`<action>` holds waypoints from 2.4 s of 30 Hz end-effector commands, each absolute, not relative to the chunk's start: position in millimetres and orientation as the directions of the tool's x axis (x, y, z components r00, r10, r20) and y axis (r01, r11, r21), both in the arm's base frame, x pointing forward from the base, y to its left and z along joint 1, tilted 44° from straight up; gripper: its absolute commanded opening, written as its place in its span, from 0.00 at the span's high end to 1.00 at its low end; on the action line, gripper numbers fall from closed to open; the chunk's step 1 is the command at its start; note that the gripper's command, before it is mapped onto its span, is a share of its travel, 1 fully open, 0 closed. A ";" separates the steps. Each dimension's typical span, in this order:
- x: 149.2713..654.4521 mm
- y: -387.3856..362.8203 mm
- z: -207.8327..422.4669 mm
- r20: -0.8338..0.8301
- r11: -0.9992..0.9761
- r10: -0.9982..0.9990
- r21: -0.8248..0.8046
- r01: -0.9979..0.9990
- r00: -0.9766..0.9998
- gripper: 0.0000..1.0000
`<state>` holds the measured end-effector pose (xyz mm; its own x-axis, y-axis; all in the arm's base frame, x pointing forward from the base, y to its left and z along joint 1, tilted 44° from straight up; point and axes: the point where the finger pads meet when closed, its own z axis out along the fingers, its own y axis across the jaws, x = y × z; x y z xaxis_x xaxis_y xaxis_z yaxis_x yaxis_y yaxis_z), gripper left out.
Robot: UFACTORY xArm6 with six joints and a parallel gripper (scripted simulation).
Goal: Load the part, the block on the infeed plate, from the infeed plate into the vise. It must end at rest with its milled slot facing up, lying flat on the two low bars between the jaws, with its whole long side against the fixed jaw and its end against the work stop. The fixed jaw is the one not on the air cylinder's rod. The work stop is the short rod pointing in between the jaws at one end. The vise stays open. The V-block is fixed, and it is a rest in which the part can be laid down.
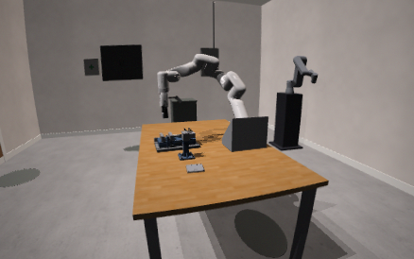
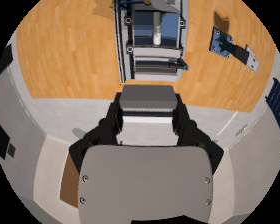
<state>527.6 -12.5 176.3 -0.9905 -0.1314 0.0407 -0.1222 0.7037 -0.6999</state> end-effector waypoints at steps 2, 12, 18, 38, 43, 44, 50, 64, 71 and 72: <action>529.1 -16.1 172.8 0.037 0.704 -0.133 -0.700 -0.121 -0.990 1.00; 530.3 -24.9 163.8 0.037 0.704 -0.133 -0.700 -0.121 -0.990 1.00; 531.3 -32.5 155.9 0.037 0.704 -0.133 -0.700 -0.121 -0.990 1.00; 534.4 -55.9 131.8 0.037 0.704 -0.133 -0.700 -0.121 -0.990 1.00; 534.8 -59.1 128.4 0.037 0.704 -0.133 -0.700 -0.121 -0.990 1.00; 535.0 -60.1 127.4 0.037 0.704 -0.133 -0.700 -0.121 -0.990 1.00; 535.6 -65.2 122.2 0.037 0.704 -0.133 -0.700 -0.121 -0.990 1.00; 536.3 -70.2 117.1 0.037 0.704 -0.133 -0.700 -0.121 -0.990 1.00; 536.4 -70.6 116.6 0.037 0.704 -0.133 -0.700 -0.121 -0.990 1.00; 536.4 -70.6 116.6 0.037 0.704 -0.133 -0.700 -0.121 -0.990 1.00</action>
